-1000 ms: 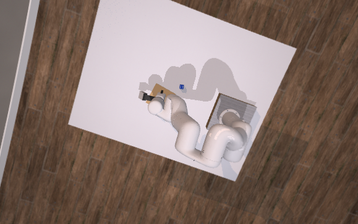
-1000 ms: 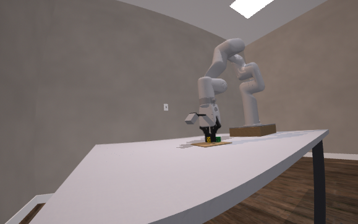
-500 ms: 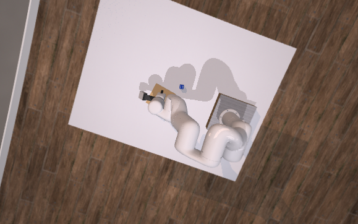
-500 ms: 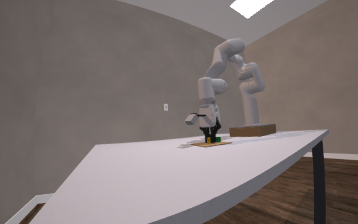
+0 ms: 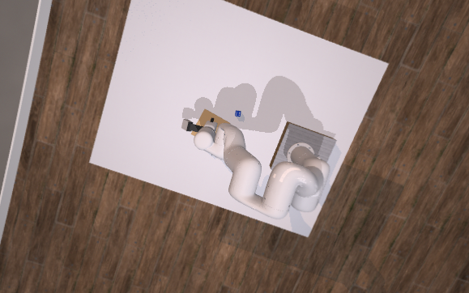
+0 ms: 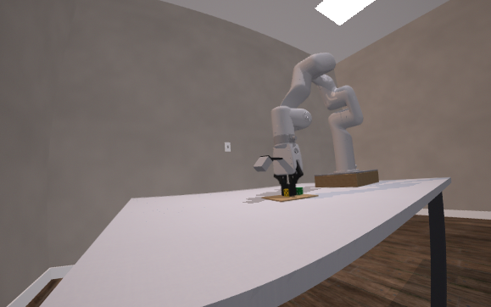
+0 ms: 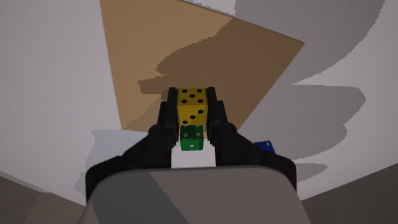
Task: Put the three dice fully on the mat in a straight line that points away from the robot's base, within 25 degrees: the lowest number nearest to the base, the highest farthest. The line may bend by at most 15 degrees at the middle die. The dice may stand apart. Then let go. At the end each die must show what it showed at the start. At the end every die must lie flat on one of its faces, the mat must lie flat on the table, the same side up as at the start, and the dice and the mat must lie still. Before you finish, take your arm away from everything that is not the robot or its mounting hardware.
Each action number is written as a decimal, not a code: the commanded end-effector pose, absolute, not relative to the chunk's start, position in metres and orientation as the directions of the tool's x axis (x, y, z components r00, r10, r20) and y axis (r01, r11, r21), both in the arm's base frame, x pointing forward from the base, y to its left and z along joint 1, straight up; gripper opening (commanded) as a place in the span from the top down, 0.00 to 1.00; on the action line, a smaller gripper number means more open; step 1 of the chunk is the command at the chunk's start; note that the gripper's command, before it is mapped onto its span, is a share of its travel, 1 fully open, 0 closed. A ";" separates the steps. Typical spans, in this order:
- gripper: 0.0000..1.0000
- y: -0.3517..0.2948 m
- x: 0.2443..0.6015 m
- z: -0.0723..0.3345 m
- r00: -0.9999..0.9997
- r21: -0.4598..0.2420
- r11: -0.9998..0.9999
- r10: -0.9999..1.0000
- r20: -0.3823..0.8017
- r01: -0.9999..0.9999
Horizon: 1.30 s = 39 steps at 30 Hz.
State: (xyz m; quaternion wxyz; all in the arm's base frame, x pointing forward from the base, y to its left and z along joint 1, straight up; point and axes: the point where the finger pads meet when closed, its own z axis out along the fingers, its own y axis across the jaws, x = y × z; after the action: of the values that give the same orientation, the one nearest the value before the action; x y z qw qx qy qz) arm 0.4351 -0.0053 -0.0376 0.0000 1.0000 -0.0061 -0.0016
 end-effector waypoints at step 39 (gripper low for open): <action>0.63 -0.005 0.436 -0.037 1.000 0.000 -1.000 -0.012 0.000 -0.012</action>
State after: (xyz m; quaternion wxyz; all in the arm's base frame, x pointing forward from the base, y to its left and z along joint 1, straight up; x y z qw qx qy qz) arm 0.4351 -0.0053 -0.0377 0.0000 1.0000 -0.0061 -0.0016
